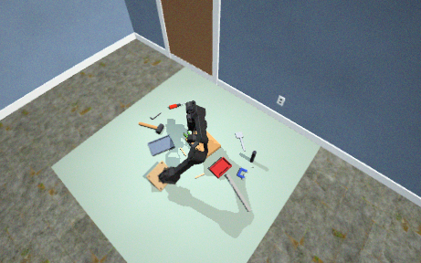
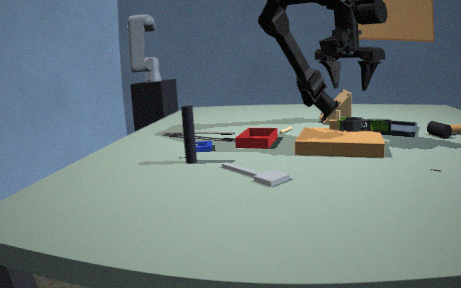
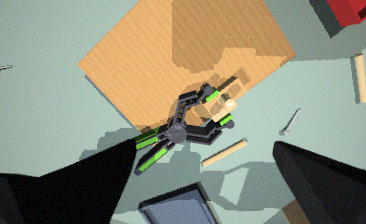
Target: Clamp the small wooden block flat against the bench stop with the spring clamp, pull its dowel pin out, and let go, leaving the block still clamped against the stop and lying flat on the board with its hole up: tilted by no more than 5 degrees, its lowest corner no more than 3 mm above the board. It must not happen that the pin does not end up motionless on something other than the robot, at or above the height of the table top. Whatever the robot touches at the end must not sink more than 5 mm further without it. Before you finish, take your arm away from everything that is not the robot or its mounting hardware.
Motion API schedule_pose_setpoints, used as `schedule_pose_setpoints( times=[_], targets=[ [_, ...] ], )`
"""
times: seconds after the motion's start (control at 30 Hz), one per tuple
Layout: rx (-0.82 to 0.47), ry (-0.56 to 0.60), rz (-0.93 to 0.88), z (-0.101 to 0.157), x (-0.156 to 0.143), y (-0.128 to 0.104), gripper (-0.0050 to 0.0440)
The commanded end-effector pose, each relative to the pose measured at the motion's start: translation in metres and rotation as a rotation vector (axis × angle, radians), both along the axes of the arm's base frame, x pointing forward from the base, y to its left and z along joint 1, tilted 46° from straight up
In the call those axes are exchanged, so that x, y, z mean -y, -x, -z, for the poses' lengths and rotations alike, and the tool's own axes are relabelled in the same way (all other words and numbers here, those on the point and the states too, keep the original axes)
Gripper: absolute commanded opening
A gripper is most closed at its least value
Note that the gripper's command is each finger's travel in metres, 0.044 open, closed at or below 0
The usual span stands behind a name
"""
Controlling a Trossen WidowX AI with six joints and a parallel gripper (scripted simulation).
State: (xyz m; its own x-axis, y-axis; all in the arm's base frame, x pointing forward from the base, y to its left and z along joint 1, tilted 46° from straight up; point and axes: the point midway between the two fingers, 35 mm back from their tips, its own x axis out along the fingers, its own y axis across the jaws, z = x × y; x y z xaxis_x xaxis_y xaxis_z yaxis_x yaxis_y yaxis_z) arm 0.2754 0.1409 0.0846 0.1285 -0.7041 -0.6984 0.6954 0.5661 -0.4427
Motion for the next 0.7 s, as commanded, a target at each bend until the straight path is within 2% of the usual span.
schedule_pose_setpoints(
  times=[0.0,0.67],
  targets=[
    [0.052,-0.005,0.058,-0.0007,0.0053,0.0015,0.044],
    [0.254,-0.041,0.26,-0.0051,0.0139,0.0034,0.044]
  ],
)
